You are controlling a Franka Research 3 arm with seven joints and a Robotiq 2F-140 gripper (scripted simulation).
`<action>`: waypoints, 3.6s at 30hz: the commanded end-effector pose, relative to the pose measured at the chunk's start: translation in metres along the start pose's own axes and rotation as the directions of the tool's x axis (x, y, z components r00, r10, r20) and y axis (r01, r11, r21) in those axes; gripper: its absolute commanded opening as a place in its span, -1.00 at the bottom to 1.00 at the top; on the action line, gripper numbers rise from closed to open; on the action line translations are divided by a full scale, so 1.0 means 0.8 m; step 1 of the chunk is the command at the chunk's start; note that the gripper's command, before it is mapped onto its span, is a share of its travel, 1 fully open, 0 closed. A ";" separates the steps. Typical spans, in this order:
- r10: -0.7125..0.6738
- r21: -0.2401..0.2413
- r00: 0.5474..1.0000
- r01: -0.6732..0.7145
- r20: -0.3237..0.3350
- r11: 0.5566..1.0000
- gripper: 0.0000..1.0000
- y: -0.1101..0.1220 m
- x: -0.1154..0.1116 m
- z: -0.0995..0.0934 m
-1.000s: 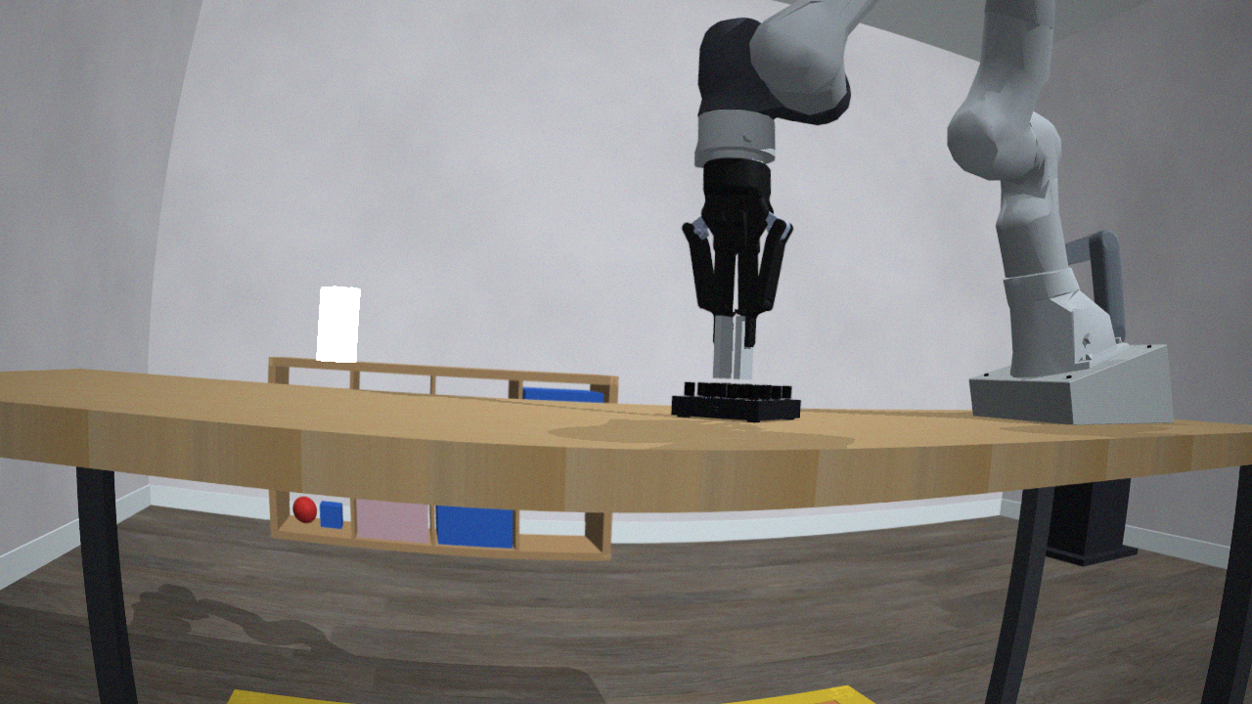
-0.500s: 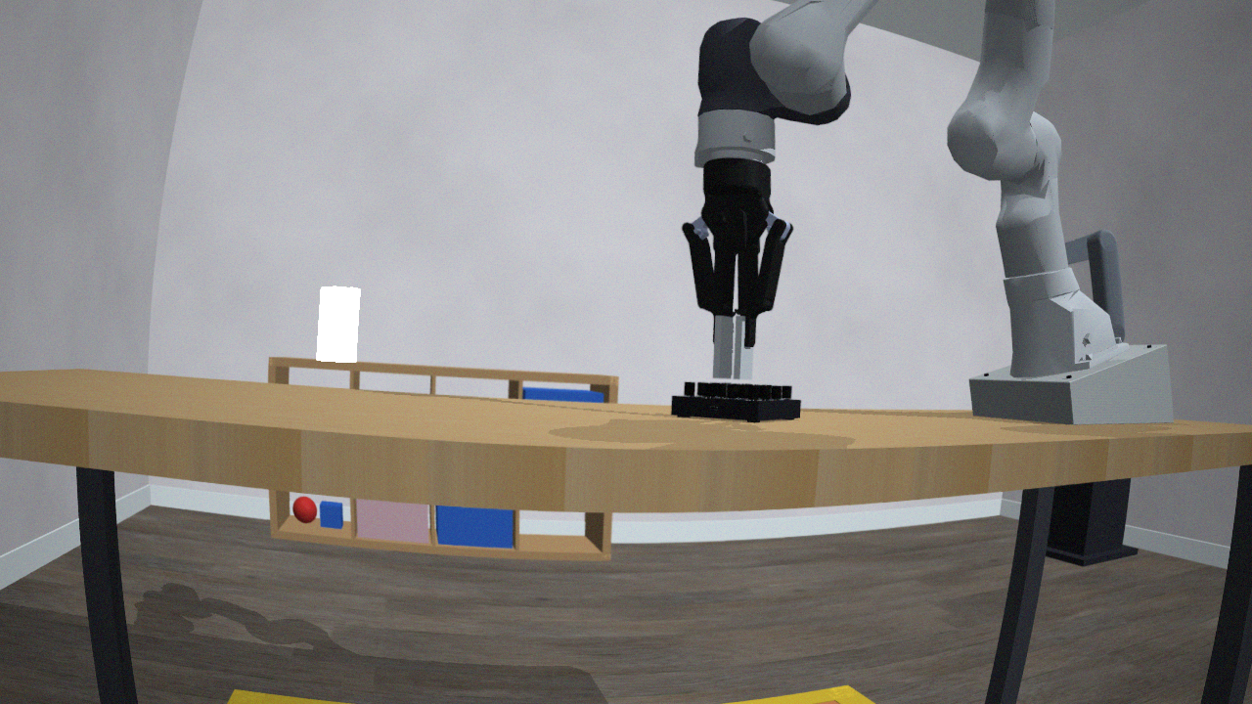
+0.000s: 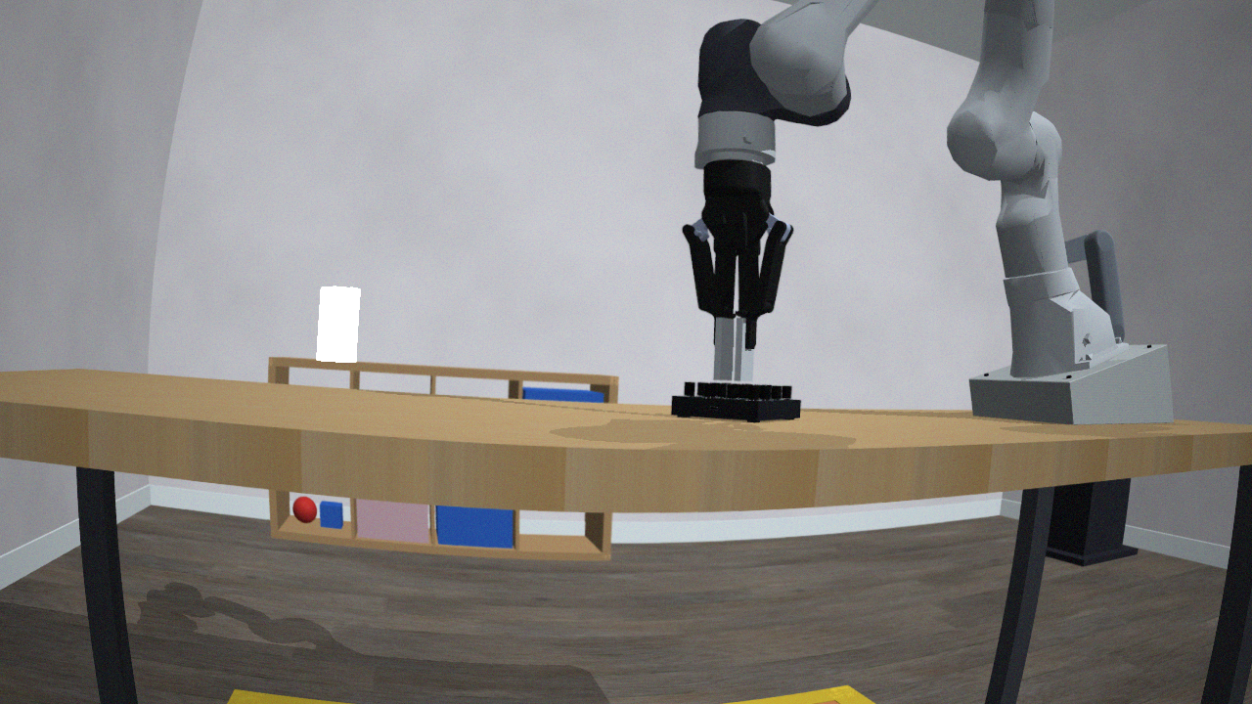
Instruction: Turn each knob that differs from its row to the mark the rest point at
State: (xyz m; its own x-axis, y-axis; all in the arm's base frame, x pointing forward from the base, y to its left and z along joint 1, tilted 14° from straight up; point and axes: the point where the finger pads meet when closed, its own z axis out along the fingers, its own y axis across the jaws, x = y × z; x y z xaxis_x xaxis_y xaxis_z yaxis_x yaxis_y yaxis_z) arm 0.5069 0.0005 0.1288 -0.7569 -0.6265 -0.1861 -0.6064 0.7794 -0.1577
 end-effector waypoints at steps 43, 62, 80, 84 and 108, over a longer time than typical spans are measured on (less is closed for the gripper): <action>-0.005 0.003 1.000 0.005 0.003 1.000 -0.77 -0.002 -0.002 0.015; -0.005 0.003 1.000 0.005 0.003 1.000 -0.90 -0.002 -0.002 0.015; -0.005 0.003 1.000 0.005 0.003 1.000 -0.90 -0.002 -0.002 0.015; -0.005 0.003 1.000 0.005 0.003 1.000 -0.90 -0.002 -0.002 0.015; 0.060 0.003 0.998 -0.060 0.003 0.998 -0.90 -0.002 -0.002 0.015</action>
State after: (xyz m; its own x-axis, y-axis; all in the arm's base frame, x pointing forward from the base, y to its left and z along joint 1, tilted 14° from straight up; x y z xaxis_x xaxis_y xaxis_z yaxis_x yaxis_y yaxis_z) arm 0.5104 0.0000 0.1170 -0.7682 -0.6111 -0.1907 -0.5910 0.7915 -0.1556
